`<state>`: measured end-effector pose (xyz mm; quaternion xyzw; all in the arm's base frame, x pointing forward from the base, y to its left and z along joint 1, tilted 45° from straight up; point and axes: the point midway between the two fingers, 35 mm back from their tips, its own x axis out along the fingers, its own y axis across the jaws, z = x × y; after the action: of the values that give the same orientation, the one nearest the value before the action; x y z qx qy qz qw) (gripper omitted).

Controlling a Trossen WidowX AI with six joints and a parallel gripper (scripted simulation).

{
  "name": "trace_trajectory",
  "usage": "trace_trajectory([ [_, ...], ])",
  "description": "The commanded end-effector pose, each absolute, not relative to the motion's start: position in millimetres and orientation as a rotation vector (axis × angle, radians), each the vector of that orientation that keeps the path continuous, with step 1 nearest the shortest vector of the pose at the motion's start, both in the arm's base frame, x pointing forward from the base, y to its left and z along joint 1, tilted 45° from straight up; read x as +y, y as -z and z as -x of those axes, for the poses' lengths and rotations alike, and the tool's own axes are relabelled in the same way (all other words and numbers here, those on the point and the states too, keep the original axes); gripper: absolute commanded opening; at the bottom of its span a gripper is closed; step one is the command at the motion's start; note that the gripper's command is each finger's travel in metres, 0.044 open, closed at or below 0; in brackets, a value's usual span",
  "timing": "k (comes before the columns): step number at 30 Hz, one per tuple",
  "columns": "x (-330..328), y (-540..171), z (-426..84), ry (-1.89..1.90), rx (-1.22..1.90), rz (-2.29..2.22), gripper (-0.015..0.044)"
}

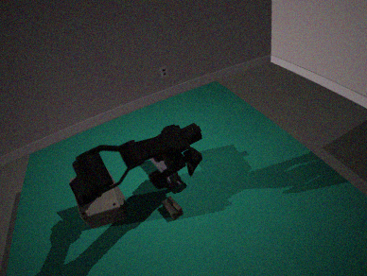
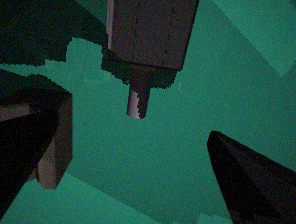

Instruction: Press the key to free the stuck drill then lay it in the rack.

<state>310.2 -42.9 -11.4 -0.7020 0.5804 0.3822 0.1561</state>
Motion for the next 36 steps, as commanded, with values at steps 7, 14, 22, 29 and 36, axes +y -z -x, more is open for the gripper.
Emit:
trace_trajectory([
  [7, -51, 25, -310, -1.096, 1.664, 2.015, 0.0440],
  [14, -57, 35, -309, -1.096, 1.664, 2.015, 0.0440],
  [22, -63, 46, -307, -1.096, 1.665, 2.016, 0.0440],
  [29, -68, 53, -306, -1.095, 1.666, 2.016, 0.0440],
  [36, -67, 50, -308, -1.084, 1.658, 2.012, 0.0387],
])
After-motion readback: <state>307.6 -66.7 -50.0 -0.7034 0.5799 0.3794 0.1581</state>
